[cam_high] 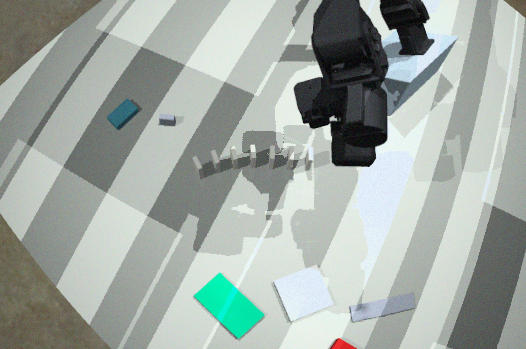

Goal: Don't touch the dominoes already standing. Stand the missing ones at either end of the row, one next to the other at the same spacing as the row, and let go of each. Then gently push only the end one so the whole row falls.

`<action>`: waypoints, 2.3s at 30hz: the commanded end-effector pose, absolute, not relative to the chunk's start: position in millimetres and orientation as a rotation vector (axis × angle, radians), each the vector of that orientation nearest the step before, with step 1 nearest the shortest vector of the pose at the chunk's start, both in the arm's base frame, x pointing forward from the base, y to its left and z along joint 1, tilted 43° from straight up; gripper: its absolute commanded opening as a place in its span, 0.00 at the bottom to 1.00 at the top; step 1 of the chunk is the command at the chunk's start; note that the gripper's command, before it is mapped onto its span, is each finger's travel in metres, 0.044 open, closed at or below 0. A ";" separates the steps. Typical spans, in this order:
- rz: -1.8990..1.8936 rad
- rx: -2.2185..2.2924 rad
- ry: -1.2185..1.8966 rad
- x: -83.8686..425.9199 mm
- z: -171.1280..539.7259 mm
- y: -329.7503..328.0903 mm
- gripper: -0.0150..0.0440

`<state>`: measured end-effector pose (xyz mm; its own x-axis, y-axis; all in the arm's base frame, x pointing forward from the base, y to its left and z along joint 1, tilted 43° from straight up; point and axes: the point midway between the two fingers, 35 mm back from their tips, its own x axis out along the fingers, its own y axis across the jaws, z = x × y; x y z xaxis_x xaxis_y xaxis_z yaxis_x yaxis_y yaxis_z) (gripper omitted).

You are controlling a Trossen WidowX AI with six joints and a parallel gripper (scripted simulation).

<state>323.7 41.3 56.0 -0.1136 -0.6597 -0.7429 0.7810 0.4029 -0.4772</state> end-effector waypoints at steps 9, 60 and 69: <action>-1.229 0.131 1.151 322.4 15.4 4.6 0.44; -1.234 0.134 1.152 321.5 55.9 39.4 1.00; -1.084 -0.051 1.292 317.9 47.5 38.8 0.82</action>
